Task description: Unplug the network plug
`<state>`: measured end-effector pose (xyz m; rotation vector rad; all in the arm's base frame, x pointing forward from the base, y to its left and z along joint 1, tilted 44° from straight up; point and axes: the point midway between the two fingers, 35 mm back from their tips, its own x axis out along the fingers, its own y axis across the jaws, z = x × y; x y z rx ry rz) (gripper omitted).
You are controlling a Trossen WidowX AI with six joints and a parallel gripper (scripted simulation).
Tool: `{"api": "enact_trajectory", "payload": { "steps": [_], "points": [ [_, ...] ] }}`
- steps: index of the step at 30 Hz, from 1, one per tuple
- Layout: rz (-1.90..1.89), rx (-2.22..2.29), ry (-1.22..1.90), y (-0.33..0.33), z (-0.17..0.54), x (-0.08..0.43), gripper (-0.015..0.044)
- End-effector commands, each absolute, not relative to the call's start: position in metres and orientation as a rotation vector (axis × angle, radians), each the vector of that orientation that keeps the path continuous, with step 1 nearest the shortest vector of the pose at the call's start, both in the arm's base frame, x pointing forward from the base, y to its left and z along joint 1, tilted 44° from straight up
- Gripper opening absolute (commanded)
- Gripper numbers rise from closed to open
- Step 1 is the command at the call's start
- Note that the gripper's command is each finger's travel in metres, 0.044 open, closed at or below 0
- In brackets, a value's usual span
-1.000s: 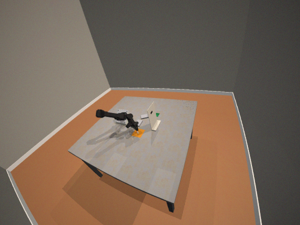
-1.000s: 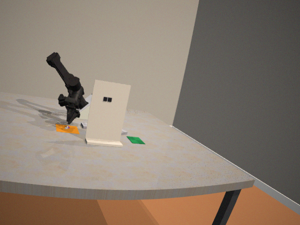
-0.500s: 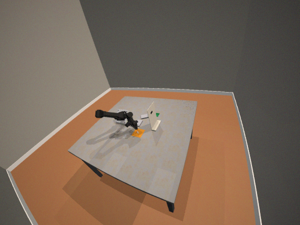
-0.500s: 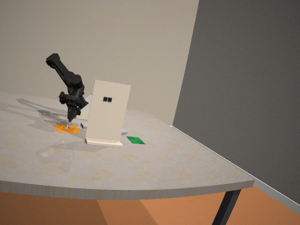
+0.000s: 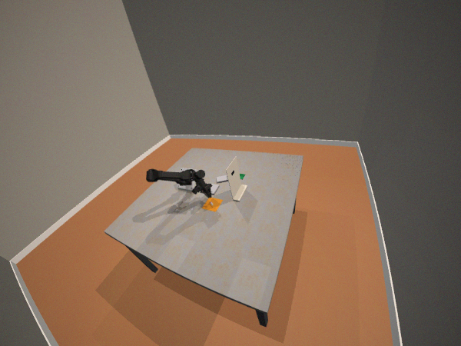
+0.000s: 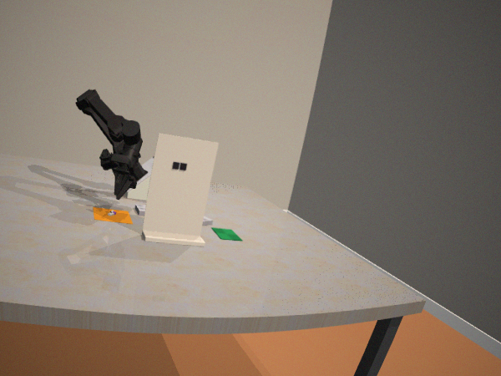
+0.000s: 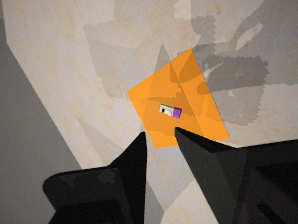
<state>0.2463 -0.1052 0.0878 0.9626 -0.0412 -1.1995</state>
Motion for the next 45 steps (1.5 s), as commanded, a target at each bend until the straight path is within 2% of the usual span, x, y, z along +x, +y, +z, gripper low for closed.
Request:
{"api": "enact_trajectory", "payload": {
  "steps": [1,45],
  "points": [
    [-1.198,0.967,-0.045,-0.101,0.092,0.248,0.0156],
    [-1.197,0.963,-0.048,-0.068,0.127,0.249,0.0156]
  ]
}}
